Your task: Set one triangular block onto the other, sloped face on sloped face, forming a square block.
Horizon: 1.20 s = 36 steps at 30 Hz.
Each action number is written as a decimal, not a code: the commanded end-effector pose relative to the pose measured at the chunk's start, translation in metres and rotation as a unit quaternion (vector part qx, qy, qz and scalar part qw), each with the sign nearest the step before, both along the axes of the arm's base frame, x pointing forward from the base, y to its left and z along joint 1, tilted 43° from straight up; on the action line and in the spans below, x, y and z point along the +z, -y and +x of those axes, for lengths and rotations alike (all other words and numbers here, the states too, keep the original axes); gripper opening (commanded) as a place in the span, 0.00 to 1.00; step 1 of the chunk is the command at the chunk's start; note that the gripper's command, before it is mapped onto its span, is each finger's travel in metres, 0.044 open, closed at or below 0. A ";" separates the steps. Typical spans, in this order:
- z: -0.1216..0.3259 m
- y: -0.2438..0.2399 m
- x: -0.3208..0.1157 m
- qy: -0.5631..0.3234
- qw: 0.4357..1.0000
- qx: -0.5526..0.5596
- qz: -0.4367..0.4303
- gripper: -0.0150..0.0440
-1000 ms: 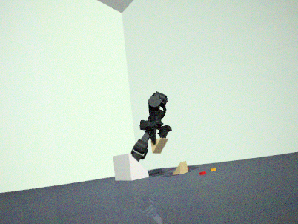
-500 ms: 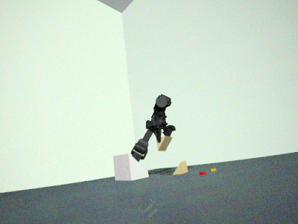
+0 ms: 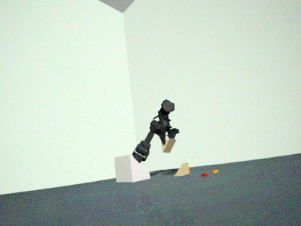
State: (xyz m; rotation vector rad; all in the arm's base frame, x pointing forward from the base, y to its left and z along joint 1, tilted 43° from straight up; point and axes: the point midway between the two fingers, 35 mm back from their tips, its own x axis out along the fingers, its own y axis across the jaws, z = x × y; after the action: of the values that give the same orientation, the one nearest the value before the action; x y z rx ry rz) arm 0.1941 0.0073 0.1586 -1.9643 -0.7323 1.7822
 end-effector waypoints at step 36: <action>0.003 -0.087 -0.046 -0.004 0.997 0.060 0.042 0.25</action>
State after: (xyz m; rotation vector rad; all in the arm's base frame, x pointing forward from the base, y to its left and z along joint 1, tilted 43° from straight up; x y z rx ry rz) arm 0.1962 0.0873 0.1197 -1.9124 -0.9229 1.7897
